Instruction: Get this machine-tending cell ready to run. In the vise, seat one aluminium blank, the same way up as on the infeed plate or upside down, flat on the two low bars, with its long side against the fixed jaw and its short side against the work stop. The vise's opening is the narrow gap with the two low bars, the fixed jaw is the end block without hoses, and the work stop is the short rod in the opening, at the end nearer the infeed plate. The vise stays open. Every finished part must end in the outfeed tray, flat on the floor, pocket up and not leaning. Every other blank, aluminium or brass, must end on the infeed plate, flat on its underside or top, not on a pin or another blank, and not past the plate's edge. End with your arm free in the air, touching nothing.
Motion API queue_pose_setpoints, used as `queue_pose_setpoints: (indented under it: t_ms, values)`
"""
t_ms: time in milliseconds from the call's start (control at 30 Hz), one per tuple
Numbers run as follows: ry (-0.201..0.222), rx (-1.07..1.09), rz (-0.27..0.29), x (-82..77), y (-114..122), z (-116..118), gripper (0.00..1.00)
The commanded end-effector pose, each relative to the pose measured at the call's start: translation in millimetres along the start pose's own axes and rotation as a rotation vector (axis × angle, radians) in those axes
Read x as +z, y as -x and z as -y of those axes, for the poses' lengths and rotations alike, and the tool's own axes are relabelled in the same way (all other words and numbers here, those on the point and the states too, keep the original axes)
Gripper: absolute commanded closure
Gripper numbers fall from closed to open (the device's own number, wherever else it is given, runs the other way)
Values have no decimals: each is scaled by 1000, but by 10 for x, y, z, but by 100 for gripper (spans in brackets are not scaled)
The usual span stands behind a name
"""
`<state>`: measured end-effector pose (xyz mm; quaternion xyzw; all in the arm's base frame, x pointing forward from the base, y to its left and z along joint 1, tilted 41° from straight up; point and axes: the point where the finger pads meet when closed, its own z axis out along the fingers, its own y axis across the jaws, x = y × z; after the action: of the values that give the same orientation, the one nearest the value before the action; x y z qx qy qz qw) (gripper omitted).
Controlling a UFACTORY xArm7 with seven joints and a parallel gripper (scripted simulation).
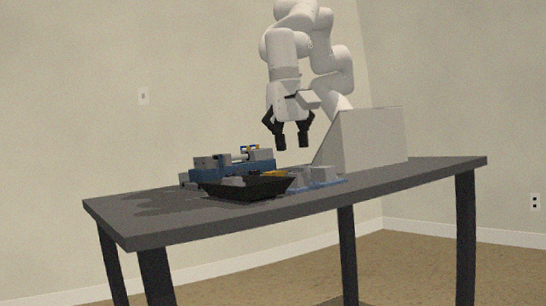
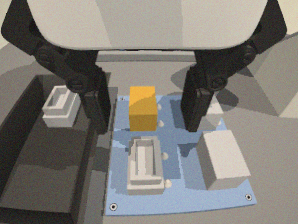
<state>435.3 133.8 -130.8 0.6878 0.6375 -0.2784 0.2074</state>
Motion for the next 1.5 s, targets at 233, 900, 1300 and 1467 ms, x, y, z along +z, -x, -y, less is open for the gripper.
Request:
queue_pose_setpoints:
  t_ms: [233, 900, 1300, 1467]
  values:
    - [2, 0, -2, 362, -9, -10, 31]
    - [2, 0, -2, 514, -10, -11, 31]
    - [2, 0, -2, 514, -12, -13, 31]
    - [2, 0, -2, 514, -17, -18, 31]
